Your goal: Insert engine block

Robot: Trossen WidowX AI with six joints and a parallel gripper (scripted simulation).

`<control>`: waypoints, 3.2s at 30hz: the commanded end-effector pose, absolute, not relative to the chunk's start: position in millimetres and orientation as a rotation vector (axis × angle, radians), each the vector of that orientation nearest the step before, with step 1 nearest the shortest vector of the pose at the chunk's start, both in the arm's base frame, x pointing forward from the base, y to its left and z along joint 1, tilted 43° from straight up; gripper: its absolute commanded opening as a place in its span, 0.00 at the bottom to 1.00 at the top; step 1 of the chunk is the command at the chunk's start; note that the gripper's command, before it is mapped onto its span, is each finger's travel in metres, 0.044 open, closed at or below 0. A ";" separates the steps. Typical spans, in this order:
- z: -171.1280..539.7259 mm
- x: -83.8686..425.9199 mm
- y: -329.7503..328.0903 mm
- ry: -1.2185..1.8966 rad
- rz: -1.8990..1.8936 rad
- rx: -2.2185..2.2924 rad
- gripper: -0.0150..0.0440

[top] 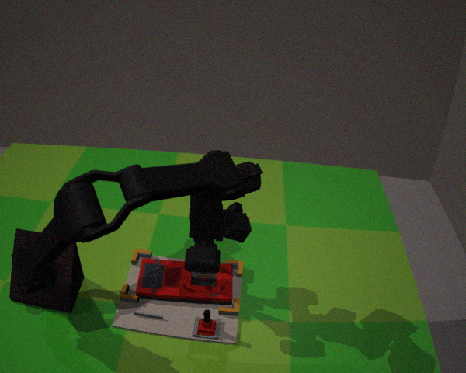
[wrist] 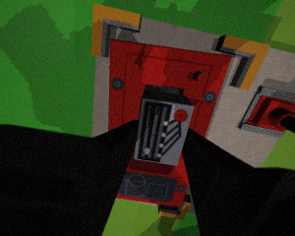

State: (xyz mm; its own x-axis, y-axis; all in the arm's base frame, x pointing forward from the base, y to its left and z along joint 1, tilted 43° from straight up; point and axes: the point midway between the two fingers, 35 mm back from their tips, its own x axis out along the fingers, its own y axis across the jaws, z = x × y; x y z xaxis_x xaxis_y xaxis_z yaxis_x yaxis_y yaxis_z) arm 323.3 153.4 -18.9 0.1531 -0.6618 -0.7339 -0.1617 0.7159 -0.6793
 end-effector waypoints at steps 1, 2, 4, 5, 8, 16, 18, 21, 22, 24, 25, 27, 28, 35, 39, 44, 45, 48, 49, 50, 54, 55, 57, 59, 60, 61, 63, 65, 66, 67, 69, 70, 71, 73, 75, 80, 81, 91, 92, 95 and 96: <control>-19.2 322.7 154.1 1.400 -0.411 -0.733 0.52; -19.2 322.7 154.1 1.400 -0.411 -0.733 0.52; -19.2 322.7 154.1 1.400 -0.411 -0.733 0.52; -19.2 322.7 154.1 1.400 -0.411 -0.733 0.52; -19.2 322.6 154.1 1.402 -0.407 -0.737 0.52; -20.5 322.7 152.9 1.409 -0.390 -0.758 0.52; -20.9 322.8 152.6 1.408 -0.393 -0.754 0.52; -21.4 322.9 152.0 1.406 -0.397 -0.749 0.52; -21.5 322.8 151.8 1.405 -0.398 -0.748 0.52; -21.8 322.8 151.4 1.405 -0.400 -0.746 0.52; -21.9 322.8 151.2 1.404 -0.401 -0.745 0.52; -22.3 322.9 150.9 1.404 -0.402 -0.743 0.52; -22.5 322.9 150.7 1.404 -0.403 -0.743 0.52; -23.8 323.2 149.5 1.405 -0.400 -0.746 0.52; -24.4 323.2 148.8 1.407 -0.396 -0.751 0.52; -25.3 323.4 148.0 1.407 -0.394 -0.754 0.52; -25.5 323.4 147.8 1.407 -0.394 -0.754 0.52; -26.0 323.5 147.3 1.407 -0.394 -0.753 0.52; -26.1 323.6 147.2 1.407 -0.395 -0.753 0.52; -26.3 323.6 147.0 1.407 -0.395 -0.753 0.52; -26.9 323.7 146.4 1.407 -0.395 -0.752 0.52; -27.0 323.7 146.2 1.407 -0.395 -0.752 0.52; -27.3 323.8 146.0 1.407 -0.395 -0.752 0.52; -27.7 323.8 145.7 1.407 -0.395 -0.752 0.52; -27.8 323.9 145.5 1.407 -0.395 -0.752 0.52; -28.0 323.9 145.4 1.407 -0.395 -0.752 0.52; -28.3 323.9 145.1 1.407 -0.395 -0.752 0.52; -28.6 324.0 144.9 1.407 -0.395 -0.752 0.52; -28.7 324.0 144.7 1.407 -0.395 -0.752 0.52; -28.8 324.1 144.5 1.407 -0.395 -0.752 0.52; -29.1 324.1 144.2 1.407 -0.395 -0.752 0.52; -29.3 324.2 144.1 1.407 -0.395 -0.752 0.52; -29.4 324.2 144.0 1.407 -0.395 -0.752 0.52; -29.8 324.2 143.7 1.407 -0.395 -0.752 0.52; -30.1 324.3 143.4 1.407 -0.395 -0.752 0.52; -30.8 324.5 142.7 1.407 -0.396 -0.752 0.52; -31.0 324.5 142.5 1.407 -0.396 -0.752 0.52; -32.6 324.8 141.1 1.407 -0.396 -0.752 0.52; -32.7 324.9 140.9 1.407 -0.396 -0.752 0.52; -33.2 325.0 140.5 1.407 -0.396 -0.752 0.52; -33.4 325.0 140.4 1.407 -0.396 -0.752 0.52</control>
State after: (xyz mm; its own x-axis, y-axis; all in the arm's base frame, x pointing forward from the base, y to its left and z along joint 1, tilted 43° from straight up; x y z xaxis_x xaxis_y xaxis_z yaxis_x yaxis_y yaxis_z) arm 324.9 141.1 -32.8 0.1496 -0.6586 -0.7374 -0.1764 0.7161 -0.6753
